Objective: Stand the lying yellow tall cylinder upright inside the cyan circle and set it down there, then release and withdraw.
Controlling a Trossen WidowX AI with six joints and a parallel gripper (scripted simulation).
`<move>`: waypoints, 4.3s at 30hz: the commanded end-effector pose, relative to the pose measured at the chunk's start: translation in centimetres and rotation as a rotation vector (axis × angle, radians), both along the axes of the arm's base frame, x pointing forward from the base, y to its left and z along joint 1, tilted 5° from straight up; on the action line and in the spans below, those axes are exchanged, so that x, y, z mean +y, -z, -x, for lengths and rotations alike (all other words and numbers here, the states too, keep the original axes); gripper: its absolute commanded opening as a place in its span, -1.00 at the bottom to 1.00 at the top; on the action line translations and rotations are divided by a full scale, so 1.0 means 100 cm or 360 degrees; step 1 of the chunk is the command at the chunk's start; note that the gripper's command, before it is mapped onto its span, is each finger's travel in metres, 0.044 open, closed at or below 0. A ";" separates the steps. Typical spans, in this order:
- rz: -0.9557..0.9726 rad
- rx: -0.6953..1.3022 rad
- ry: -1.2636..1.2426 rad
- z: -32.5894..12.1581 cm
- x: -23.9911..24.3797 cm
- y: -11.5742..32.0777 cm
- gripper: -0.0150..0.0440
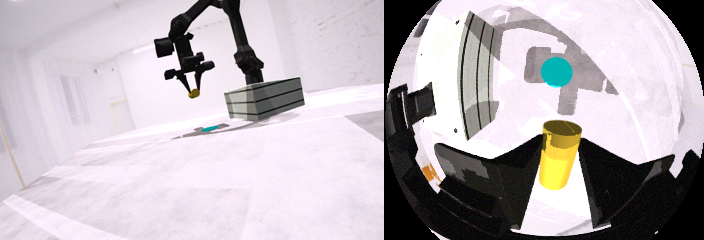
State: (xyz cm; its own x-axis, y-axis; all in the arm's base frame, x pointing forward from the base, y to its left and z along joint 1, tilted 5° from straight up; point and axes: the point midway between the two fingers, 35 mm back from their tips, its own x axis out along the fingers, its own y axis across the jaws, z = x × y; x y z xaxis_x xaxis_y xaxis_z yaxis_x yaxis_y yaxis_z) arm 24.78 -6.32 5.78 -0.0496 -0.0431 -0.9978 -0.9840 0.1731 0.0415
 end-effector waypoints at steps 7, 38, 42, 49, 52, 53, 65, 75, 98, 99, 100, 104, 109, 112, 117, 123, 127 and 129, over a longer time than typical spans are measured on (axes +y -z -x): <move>-0.0011 -0.0005 -0.0026 -0.007 0.029 -0.004 -0.14; -0.0140 0.0104 -0.0118 -0.002 0.068 0.000 -0.14; -0.0179 0.0131 -0.0131 0.000 0.067 0.001 -0.14; -0.0250 0.0176 -0.0151 0.003 0.067 0.004 -0.14; -0.0281 0.0194 -0.0159 0.005 0.067 0.005 -0.14; -0.0291 0.0200 -0.0162 0.005 0.067 0.006 -0.14; -0.0421 0.0261 -0.0190 0.010 0.066 0.009 -0.14; -0.0534 0.0300 -0.0208 0.013 0.066 0.011 -0.14; -0.0806 0.0350 -0.0234 0.020 0.066 0.014 -0.14; -0.0818 0.0351 -0.0234 0.020 0.066 0.014 -0.14; -0.0831 0.0352 -0.0235 0.020 0.066 0.014 -0.14; -0.0879 0.0354 -0.0236 0.021 0.066 0.014 -0.14; -0.0940 0.0353 -0.0237 0.021 0.066 0.014 -0.14; -0.0976 0.0352 -0.0237 0.022 0.066 0.014 -0.14; -0.1037 0.0347 -0.0236 0.022 0.066 0.014 -0.14; -0.1110 0.0337 -0.0233 0.022 0.066 0.014 -0.14; -0.1158 0.0329 -0.0231 0.022 0.066 0.013 -0.14; -0.1182 0.0324 -0.0229 0.022 0.065 0.013 -0.14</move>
State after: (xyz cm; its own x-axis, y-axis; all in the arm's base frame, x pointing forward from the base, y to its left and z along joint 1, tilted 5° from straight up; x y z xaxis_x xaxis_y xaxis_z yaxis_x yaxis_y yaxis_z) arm 22.49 0.21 4.46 -0.2818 0.5860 -0.7597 -0.9550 -0.0952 0.2808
